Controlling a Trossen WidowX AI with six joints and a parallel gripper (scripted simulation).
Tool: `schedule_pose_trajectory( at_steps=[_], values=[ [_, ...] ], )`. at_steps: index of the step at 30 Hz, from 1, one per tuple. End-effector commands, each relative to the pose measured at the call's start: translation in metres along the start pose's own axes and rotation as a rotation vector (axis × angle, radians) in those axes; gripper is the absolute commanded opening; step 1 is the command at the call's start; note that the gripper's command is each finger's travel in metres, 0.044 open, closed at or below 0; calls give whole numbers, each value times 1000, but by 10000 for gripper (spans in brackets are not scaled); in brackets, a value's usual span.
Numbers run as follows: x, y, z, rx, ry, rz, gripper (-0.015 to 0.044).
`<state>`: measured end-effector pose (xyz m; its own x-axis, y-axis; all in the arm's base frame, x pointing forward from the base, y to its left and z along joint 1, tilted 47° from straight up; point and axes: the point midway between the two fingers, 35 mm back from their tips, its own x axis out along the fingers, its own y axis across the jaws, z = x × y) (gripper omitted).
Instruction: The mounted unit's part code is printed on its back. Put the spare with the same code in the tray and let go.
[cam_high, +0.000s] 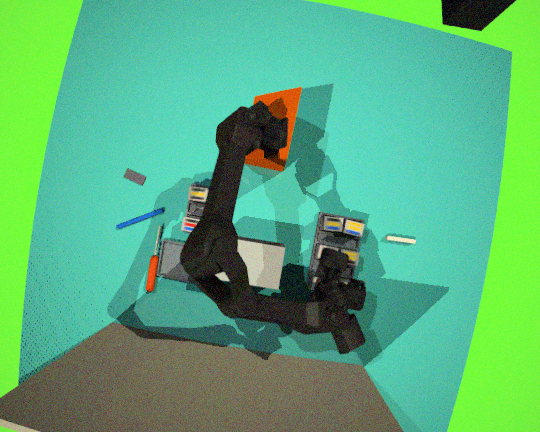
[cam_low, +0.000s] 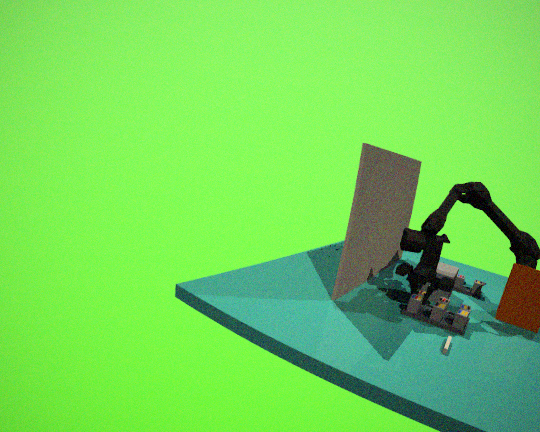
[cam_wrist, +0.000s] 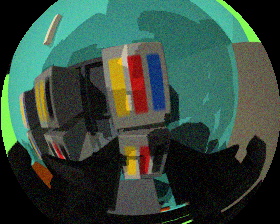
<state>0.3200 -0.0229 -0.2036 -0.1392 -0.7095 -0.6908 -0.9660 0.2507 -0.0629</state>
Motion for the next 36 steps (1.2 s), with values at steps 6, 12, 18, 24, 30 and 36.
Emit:
schedule_pose_trajectory(
  at_steps=[6,12,18,24,30,36],
  values=[
    [0,0,0,1,0,-1,0],
    [-1,0,0,0,0,-1,0],
    [-49,-2,2,-4,-3,-1,0],
    [-80,1,1,-5,-1,-1,0],
    [-104,-2,1,-10,-6,-8,0],
    [-149,-1,-4,-7,-5,-1,0]
  ],
)
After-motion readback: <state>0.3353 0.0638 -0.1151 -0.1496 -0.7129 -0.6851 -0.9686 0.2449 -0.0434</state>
